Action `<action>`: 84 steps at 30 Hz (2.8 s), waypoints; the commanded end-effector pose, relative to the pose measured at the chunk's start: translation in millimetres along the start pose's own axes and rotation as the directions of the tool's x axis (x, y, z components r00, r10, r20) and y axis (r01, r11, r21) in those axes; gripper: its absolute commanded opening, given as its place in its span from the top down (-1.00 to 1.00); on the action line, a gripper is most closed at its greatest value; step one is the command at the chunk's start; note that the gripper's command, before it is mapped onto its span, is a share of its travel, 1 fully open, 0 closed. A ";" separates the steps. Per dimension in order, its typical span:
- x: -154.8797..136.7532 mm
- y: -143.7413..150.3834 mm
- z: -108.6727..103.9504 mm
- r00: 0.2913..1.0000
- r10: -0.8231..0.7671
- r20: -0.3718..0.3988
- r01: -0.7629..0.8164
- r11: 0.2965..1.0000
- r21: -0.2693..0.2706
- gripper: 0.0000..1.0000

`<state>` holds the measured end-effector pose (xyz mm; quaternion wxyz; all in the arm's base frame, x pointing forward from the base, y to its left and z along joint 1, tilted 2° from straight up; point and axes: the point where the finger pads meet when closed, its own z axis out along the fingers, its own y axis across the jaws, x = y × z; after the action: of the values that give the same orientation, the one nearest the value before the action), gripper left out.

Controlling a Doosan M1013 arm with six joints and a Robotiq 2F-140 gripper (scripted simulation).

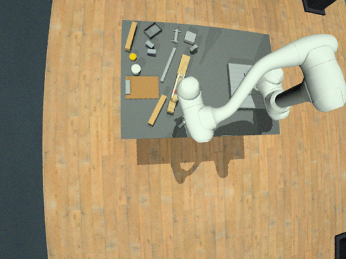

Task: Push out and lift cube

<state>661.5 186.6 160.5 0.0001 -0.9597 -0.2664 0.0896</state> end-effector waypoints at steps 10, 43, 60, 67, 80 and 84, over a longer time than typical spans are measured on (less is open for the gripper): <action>-74.1 -63.1 72.9 0.983 -0.117 -0.141 0.107 0.991 -0.078 1.00; -74.3 -63.2 73.1 0.983 -0.117 -0.141 0.107 0.991 -0.079 1.00; -125.2 -58.8 81.9 0.983 -0.117 -0.141 0.107 0.991 -0.079 0.55; -125.2 -58.8 81.9 0.983 -0.117 -0.141 0.107 0.991 -0.079 0.55; -125.2 -58.8 81.9 0.983 -0.117 -0.141 0.107 0.991 -0.079 0.55; -125.2 -58.8 81.9 0.983 -0.117 -0.141 0.107 0.991 -0.079 0.55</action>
<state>512.0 169.1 104.2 -0.0094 -0.9465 -0.3223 0.0099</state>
